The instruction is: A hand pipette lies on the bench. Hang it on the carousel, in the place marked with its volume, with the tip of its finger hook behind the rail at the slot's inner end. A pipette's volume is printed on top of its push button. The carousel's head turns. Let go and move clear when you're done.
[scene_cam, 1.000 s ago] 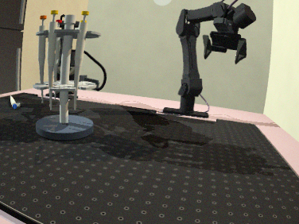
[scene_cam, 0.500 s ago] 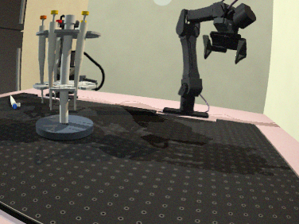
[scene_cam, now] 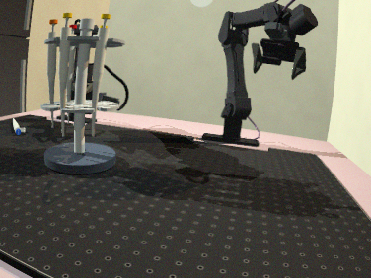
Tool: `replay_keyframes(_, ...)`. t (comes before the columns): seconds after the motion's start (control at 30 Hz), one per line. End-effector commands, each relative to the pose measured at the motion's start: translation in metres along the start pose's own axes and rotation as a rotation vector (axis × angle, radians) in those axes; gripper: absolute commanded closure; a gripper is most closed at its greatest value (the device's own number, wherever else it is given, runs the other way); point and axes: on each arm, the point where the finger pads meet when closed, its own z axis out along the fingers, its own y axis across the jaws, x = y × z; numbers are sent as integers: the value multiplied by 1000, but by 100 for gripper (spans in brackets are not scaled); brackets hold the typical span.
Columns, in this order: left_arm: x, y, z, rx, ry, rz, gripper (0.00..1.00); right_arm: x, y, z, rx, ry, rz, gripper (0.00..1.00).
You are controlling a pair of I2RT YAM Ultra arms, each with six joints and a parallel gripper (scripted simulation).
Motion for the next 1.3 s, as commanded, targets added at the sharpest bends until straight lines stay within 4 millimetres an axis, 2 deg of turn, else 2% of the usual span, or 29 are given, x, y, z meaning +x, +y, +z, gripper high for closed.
replay_keyframes(0.0,-7,3,-4,-8,-29,16,0,-3,-19,-12,57,-3,13,51)
replay_keyframes(0.1,-7,3,-4,-8,-29,16,0,-3,-18,-20,57,-3,13,51)
replay_keyframes(0.3,-7,3,-4,-8,-29,16,0,-2,-15,-14,47,-2,8,51)
replay_keyframes(0.33,-7,3,-4,-8,-29,16,0,10,-14,-23,22,32,45,0)
replay_keyframes(0.53,-7,3,-4,-8,-29,16,0,43,-24,-50,-29,126,237,0)
replay_keyframes(0.6,-7,3,-4,-8,-29,16,0,53,-45,-51,-5,146,305,0)
replay_keyframes(0.7,-7,3,-4,-8,-29,16,0,67,-51,-64,-34,179,401,0)
replay_keyframes(0.77,-7,3,-4,-8,-29,16,0,67,-51,-64,-34,179,401,0)
replay_keyframes(1.27,-7,3,-4,-8,-29,16,0,150,-77,-133,-116,401,819,0)
